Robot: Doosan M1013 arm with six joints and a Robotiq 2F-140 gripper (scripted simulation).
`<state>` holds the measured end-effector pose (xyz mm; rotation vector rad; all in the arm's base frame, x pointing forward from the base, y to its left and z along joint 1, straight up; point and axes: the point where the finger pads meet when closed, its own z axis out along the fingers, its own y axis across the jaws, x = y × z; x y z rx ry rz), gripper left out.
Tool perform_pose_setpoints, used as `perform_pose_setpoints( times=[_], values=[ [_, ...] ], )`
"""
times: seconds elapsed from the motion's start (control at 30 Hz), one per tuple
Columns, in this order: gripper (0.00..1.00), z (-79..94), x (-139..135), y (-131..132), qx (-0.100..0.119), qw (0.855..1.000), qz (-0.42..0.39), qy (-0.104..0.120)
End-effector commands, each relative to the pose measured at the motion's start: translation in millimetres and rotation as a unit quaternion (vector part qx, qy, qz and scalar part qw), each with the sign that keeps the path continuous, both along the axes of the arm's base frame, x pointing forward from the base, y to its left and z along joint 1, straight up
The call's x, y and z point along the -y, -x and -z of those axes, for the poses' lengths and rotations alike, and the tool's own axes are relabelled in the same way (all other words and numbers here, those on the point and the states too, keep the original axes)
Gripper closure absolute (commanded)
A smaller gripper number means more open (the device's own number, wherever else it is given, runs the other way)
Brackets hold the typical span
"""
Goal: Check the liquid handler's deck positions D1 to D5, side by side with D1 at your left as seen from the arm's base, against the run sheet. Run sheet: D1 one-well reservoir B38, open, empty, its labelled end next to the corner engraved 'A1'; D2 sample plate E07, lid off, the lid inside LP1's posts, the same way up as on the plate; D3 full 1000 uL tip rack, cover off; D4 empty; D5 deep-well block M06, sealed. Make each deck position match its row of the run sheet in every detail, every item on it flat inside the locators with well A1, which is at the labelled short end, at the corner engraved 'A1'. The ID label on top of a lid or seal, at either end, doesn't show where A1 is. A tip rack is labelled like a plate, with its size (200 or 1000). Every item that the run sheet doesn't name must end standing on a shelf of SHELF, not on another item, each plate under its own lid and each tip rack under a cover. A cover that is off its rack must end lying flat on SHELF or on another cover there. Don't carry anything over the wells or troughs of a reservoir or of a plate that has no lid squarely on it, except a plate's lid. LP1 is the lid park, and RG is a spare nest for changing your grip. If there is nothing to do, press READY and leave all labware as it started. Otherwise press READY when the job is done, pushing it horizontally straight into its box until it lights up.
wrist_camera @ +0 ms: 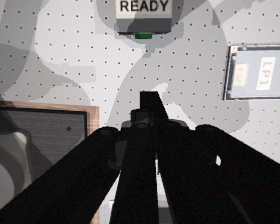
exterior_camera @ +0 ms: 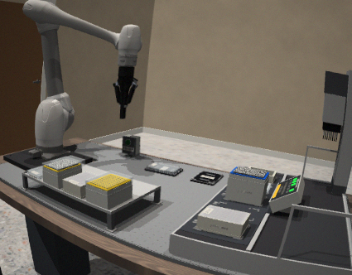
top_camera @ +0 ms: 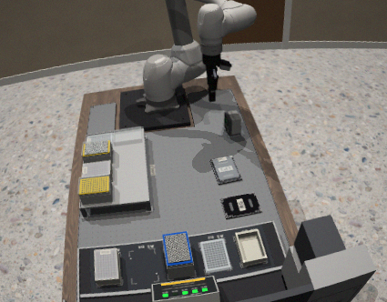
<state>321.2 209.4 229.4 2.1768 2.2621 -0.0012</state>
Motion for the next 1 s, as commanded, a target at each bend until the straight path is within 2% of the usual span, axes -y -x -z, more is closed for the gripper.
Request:
perform_pose_setpoints(
  times=[0.0, 0.97],
  values=[
    [0.9, 8.7, -0.6, 1.1, -0.001, 1.0, 0.002, 0.0],
    [0.9, 50.3, -0.3, 1.2, 0.0, 1.0, 0.002, 0.0]
  ],
)
